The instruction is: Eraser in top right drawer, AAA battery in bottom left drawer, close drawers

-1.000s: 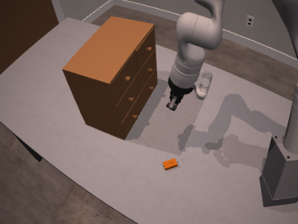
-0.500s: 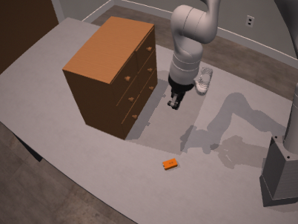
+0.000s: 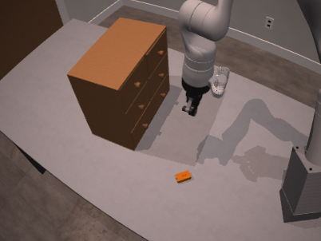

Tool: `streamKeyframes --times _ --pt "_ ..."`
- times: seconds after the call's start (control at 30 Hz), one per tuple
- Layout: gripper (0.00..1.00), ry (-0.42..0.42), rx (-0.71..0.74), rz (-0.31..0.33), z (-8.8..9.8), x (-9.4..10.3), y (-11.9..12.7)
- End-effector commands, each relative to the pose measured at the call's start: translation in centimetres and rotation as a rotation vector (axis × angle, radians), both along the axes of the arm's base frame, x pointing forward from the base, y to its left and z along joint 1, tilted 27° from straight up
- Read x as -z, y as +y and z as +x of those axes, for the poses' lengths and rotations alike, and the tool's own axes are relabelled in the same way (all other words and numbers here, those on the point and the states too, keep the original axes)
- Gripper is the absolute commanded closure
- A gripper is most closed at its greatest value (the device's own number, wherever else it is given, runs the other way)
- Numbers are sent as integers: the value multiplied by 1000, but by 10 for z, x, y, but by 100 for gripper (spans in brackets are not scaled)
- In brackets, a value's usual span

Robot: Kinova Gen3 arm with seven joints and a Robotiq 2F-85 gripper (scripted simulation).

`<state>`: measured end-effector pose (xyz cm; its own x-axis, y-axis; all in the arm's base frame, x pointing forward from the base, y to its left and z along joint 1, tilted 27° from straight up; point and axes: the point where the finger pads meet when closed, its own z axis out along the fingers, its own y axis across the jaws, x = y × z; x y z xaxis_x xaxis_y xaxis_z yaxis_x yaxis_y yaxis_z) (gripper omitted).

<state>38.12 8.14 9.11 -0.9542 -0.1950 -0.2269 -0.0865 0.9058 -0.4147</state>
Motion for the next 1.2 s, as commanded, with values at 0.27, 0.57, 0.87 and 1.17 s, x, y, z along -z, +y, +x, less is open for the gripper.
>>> streamKeyframes --times 0.27,0.57,0.87,1.17 --pt "100 25 15 1 -3 -7 2" --pt "100 41 21 0 -6 -9 3" --pt "100 45 26 -1 -6 -10 4" --pt "100 45 26 -2 -6 -10 3"
